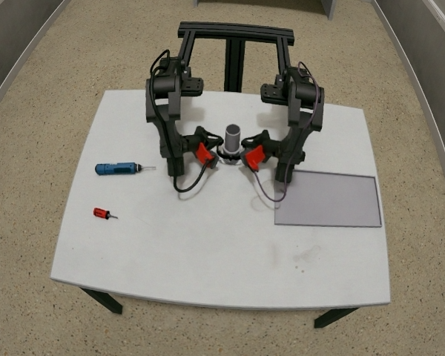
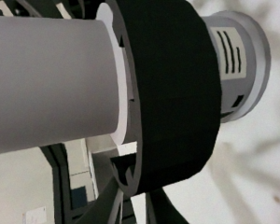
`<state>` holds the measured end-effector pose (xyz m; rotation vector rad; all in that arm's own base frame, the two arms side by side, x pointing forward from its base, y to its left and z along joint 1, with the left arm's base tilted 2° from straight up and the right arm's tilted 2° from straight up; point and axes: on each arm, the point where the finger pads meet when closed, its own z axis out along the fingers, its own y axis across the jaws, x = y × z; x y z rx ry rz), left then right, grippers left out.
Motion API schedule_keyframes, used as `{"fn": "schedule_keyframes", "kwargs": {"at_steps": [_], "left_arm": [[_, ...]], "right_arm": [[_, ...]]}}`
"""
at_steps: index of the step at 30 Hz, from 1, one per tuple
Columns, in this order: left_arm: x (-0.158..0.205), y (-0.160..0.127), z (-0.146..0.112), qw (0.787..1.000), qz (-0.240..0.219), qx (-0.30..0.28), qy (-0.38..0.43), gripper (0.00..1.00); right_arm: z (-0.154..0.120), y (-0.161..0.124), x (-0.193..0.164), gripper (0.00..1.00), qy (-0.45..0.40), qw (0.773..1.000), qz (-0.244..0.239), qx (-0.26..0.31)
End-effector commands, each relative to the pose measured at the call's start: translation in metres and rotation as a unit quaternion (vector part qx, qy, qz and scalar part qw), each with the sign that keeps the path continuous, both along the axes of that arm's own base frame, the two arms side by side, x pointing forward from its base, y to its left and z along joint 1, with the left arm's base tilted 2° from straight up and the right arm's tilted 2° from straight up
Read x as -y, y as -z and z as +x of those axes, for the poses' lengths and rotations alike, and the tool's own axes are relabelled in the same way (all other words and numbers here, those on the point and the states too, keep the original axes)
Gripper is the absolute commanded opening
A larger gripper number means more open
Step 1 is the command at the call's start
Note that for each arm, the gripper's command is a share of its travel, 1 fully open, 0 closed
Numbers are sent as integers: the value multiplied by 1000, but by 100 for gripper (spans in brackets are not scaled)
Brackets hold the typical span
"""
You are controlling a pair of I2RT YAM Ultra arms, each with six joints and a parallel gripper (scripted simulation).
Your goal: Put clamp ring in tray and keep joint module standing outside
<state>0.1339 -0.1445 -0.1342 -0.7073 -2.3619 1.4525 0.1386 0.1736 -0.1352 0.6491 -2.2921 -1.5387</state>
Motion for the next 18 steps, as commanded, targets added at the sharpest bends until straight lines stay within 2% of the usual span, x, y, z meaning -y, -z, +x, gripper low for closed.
{"fn": "schedule_keyframes", "kwargs": {"at_steps": [1,11,13,18], "left_arm": [[3,-4,12,1000,-7,14,-13,6],[3,-5,11,1000,-7,11,-13,6],[2,-11,0,1000,-5,-7,-14,6],[3,-17,-2,1000,-5,-10,-12,6]], "right_arm": [[8,-7,-2,6,12,1000,8,12],[8,-7,-2,6,12,1000,9,13],[3,-10,-2,6,13,1000,7,5],[0,-17,-2,6,10,1000,7,-4]]}}
